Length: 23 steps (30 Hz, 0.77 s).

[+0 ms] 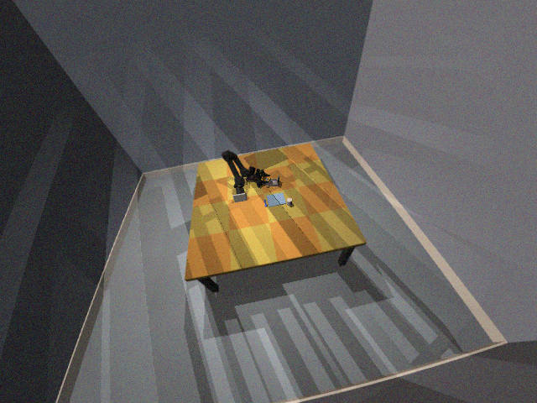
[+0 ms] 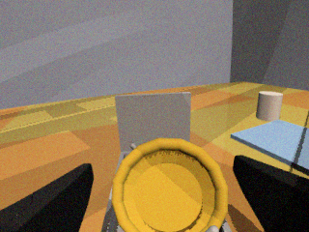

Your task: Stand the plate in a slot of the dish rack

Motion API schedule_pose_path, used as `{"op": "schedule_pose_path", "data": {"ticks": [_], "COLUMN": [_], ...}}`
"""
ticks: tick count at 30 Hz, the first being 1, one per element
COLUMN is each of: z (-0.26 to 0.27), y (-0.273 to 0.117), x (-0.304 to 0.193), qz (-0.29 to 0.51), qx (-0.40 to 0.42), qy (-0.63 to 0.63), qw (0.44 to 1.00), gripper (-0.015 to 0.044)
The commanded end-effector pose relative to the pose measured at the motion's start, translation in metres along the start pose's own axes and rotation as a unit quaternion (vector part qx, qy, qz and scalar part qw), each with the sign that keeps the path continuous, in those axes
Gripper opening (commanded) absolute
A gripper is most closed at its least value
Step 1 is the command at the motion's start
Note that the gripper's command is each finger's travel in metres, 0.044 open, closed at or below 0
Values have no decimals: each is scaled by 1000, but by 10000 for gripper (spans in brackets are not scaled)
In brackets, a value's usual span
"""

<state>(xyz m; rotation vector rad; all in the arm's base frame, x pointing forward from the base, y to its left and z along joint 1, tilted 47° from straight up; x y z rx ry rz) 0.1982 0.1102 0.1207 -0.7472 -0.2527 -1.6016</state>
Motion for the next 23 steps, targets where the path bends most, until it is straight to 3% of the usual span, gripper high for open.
{"op": "schedule_pose_path", "data": {"ticks": [1,11,23], "z": [9,17,12], "y": [5,6,16], "x": [25,109,112], "qz": [-2,-11,6], "qx": [-3,2,-28], "qy": [6,-8,-58], "qw": [1000,1000,998], "gripper": [400,400,400]}}
Point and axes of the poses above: the point midway between the two fingers, 35 mm back from their tips, its own y axis out along the fingers, its own z axis across the jaws, x = y × z, the point moved 5 cm from there along -y, back along the fingers, and after that the axes turned 5 degrees about y, right-handed, at the moved point
